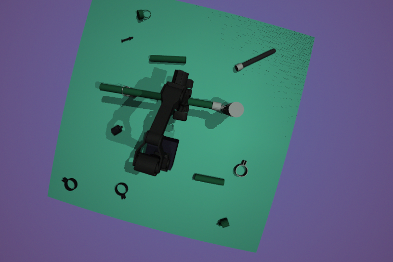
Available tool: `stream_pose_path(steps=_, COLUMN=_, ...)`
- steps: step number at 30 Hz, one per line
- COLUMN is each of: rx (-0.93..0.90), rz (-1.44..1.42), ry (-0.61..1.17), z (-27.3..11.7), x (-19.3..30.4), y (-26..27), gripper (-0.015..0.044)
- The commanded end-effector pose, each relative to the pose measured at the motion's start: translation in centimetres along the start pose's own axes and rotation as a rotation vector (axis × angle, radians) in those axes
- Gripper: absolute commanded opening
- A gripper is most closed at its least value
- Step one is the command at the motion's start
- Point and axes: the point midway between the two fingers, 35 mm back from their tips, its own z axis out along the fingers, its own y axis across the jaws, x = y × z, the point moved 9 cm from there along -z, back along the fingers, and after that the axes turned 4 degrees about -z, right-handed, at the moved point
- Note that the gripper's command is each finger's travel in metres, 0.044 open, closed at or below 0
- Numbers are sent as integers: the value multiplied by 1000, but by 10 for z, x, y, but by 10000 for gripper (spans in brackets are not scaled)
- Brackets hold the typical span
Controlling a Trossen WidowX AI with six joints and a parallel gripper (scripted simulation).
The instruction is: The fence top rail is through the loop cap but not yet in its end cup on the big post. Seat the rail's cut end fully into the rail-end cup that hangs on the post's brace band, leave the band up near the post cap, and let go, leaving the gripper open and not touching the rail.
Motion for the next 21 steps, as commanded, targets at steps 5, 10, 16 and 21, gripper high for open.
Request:
stream_pose_path(steps=5, rx=-3, rz=4, ry=9, z=-2, x=1, y=1, gripper=0)
stream_pose_path(steps=10, rx=-3, rz=4, ry=10, z=-2, x=2, y=2, gripper=0)
stream_pose_path(steps=16, rx=-3, rz=5, ry=11, z=-3, x=2, y=2, gripper=0)
stream_pose_path(steps=21, rx=-3, rz=5, ry=11, z=-3, x=3, y=2, gripper=0)
